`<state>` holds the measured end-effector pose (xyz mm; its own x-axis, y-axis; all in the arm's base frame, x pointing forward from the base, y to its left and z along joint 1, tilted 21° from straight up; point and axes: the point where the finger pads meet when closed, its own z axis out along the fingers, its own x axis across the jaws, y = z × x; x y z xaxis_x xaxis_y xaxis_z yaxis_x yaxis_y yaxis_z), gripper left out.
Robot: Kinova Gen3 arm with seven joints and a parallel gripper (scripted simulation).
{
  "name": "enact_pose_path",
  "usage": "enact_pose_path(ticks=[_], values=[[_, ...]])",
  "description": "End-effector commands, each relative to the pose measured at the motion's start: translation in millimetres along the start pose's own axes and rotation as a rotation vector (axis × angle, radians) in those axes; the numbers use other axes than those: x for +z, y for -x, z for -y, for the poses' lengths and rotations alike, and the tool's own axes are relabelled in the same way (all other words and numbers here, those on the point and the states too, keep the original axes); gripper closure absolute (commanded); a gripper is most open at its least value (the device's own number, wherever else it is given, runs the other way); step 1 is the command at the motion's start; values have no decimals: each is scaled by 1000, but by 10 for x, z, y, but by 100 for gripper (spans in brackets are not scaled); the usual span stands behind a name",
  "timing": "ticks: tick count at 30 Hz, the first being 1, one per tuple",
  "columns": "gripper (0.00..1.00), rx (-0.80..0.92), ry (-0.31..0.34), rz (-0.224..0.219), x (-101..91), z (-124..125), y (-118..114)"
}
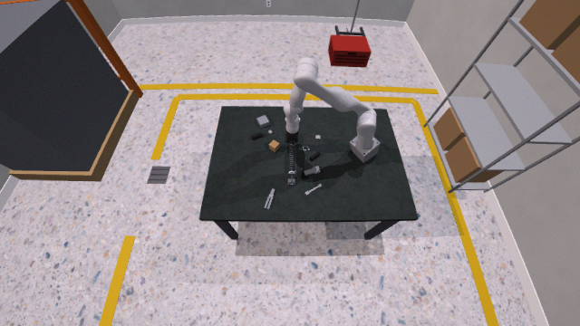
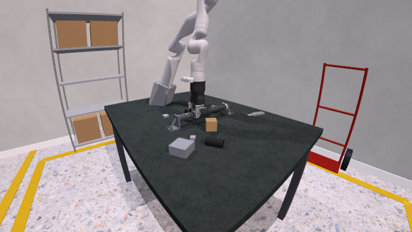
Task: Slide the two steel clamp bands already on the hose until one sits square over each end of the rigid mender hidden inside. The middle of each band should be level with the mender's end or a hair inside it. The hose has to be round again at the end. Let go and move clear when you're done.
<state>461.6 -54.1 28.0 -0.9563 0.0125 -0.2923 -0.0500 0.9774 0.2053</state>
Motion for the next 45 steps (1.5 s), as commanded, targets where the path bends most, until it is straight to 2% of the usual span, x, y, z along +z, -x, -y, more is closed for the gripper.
enact_pose_path(ticks=[1,12,17,19,23,26,45], values=[[0,0,-1,2,-6,2,6],[0,0,-1,2,-46,2,6],[0,0,-1,2,-277,2,5],[0,0,-1,2,-277,2,5],[0,0,-1,2,-496,2,5],[0,0,-1,2,-589,2,5],[0,0,-1,2,-607,2,5]])
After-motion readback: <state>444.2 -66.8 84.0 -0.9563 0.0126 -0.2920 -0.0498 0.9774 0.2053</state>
